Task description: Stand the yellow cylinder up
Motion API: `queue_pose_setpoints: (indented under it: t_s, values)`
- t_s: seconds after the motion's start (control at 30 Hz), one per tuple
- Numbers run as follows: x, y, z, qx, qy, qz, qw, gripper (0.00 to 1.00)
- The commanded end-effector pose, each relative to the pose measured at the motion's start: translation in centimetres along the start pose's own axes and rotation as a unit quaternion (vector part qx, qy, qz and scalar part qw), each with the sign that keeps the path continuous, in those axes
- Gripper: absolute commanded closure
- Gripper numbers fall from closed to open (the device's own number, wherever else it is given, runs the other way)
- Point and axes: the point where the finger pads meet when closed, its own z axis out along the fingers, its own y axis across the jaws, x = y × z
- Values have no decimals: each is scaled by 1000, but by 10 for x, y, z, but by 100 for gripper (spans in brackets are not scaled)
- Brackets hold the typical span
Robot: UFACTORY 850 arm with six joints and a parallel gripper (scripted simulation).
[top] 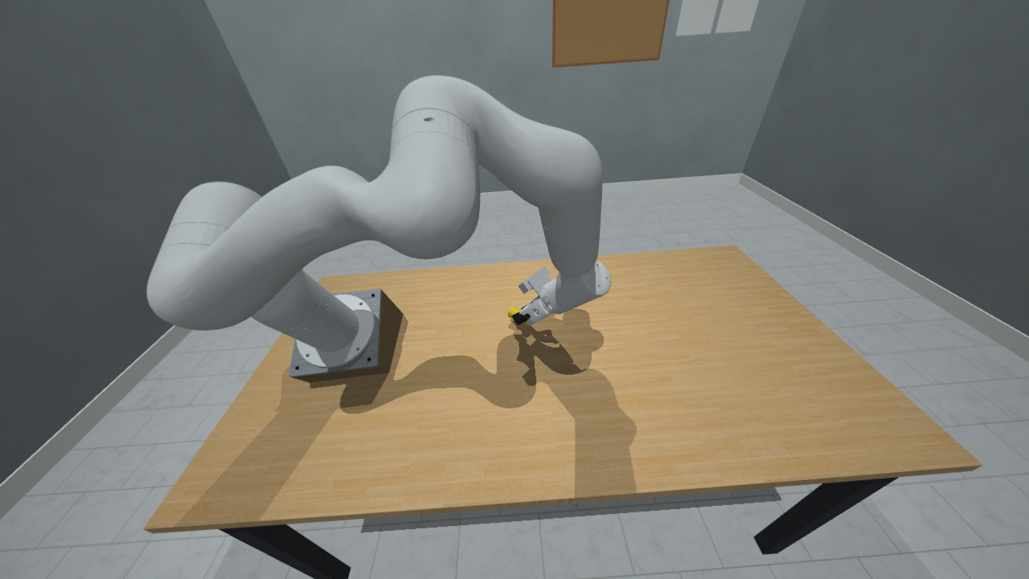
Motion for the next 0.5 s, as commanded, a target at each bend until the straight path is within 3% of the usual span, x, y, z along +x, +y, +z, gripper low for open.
queue_pose_setpoints:
  t_s: [0.0,0.47]
  values:
    - [11,1,-13,-1,-1,0,1000,66]
    - [16,1,-18,-1,-1,0,1000,66]
